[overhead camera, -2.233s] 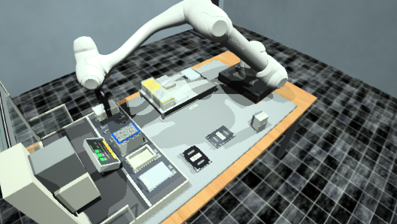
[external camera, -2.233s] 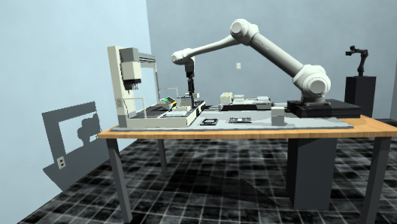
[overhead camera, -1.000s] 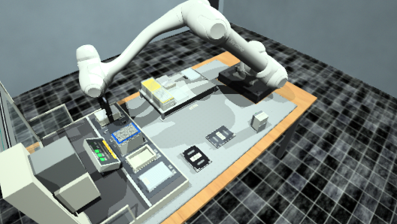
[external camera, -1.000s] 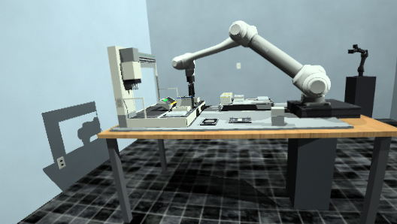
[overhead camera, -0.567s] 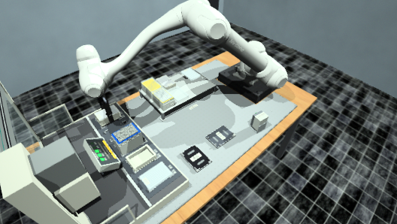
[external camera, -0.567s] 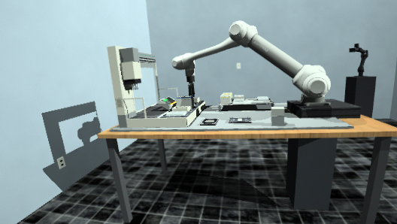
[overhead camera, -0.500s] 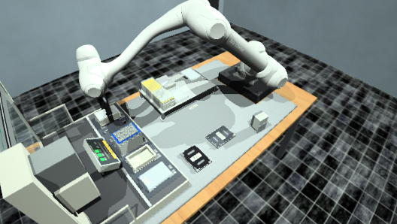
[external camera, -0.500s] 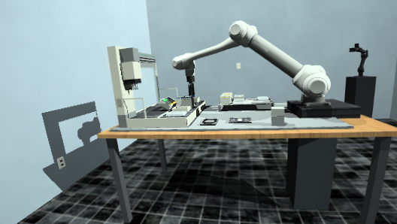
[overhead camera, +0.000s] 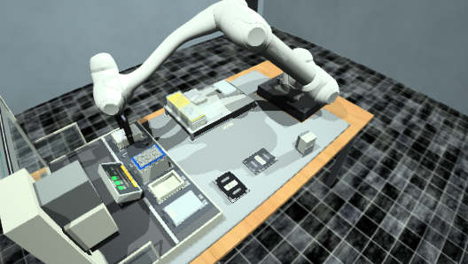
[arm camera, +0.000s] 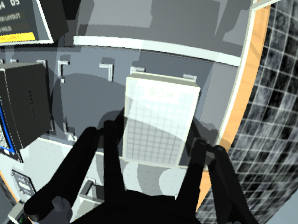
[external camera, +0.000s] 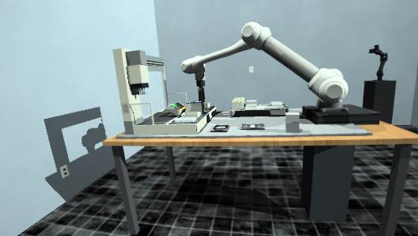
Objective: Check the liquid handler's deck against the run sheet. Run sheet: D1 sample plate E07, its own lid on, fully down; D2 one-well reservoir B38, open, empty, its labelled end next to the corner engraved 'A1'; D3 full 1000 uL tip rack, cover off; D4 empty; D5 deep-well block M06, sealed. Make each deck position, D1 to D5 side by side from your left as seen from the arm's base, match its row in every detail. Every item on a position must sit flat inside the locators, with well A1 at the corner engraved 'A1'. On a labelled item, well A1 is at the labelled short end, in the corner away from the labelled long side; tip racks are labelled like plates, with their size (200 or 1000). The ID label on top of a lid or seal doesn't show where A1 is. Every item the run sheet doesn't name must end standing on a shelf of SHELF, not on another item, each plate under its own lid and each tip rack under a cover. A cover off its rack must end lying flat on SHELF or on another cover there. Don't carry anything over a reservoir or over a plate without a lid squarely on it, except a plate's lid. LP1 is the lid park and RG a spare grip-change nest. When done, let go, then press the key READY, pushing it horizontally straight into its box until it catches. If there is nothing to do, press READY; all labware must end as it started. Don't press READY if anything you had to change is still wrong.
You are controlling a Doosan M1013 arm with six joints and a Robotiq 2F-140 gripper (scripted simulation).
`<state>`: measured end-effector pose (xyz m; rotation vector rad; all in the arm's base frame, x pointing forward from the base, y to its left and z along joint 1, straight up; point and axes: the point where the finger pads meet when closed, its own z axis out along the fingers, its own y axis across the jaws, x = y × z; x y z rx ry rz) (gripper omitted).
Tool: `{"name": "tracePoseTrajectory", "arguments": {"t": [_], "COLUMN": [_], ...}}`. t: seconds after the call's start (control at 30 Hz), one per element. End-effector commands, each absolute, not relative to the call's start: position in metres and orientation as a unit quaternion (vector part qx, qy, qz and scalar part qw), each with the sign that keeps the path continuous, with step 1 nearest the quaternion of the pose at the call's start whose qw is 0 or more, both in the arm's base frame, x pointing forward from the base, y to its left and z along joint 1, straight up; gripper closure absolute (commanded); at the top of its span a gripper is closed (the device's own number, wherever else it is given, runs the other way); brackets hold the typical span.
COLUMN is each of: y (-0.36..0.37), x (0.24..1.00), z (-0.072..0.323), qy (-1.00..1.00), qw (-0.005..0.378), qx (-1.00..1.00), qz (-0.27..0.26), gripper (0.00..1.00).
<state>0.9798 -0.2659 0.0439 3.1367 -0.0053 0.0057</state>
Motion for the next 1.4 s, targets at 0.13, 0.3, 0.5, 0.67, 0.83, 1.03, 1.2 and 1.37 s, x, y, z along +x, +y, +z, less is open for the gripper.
{"name": "tracePoseTrajectory", "arguments": {"t": [0.13, 0.3, 0.5, 0.67, 0.83, 1.03, 1.2, 1.37], "y": [-0.2659, -0.2659, -0.2659, -0.2659, -0.2659, -0.2659, -0.2659, -0.2659], "x": [0.9802, 0.9802, 0.9802, 0.9802, 0.9802, 0.9802, 0.9801, 0.9801], "z": [0.0437, 0.042, 0.0407, 0.039, 0.0373, 0.0358, 0.0358, 0.0358], "qy": [-0.002, -0.002, -0.002, -0.002, -0.002, -0.002, -0.002, -0.002], "qw": [0.002, 0.002, 0.002, 0.002, 0.002, 0.002, 0.002, 0.002], "qx": [1.0, 1.0, 1.0, 1.0, 1.0, 1.0, 1.0, 1.0], "qz": [0.003, 0.003, 0.003, 0.003, 0.003, 0.003, 0.003, 0.003], "gripper": [0.9, 0.9, 0.9, 0.9, 0.9, 0.9, 0.9, 0.34]}}
